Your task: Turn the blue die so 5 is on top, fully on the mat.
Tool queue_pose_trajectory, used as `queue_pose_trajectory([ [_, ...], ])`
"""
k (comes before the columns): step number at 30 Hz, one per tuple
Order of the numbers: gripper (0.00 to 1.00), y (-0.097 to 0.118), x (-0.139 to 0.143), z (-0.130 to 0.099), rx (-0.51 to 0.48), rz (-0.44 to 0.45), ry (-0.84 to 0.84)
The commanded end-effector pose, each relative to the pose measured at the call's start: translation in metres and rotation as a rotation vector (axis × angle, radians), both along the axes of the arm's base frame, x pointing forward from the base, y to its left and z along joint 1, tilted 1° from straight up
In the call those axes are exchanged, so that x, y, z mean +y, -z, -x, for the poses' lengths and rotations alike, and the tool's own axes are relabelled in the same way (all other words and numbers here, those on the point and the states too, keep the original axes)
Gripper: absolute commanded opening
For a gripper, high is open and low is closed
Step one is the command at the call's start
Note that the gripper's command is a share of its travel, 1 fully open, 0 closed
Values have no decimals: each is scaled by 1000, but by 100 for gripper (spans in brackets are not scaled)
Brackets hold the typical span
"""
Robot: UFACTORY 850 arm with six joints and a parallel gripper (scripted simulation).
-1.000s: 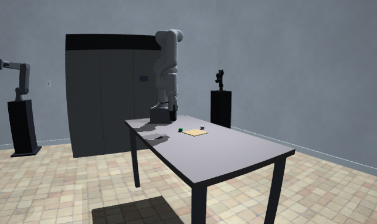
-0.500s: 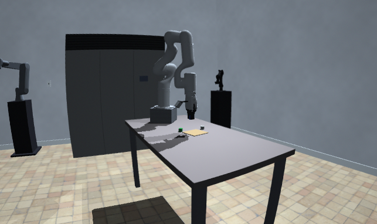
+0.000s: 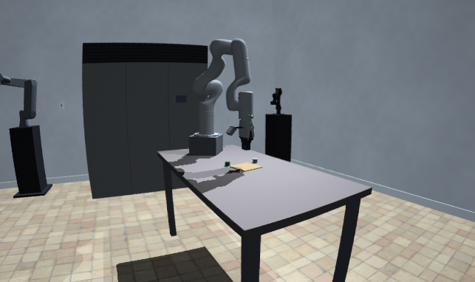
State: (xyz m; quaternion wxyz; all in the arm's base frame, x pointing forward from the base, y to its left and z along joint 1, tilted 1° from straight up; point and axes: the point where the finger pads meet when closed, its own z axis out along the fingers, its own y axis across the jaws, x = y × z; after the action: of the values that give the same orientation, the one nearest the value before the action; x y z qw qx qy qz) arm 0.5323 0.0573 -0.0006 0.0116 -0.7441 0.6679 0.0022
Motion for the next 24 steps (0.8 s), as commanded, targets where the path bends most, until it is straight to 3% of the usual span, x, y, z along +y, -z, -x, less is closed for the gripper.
queue_pose_trajectory([
  [1,21,1,1,-1,-1,2,0],
  [10,21,20,1,-1,-1,2,0],
  [24,21,83,2,-2,-1,2,0],
])
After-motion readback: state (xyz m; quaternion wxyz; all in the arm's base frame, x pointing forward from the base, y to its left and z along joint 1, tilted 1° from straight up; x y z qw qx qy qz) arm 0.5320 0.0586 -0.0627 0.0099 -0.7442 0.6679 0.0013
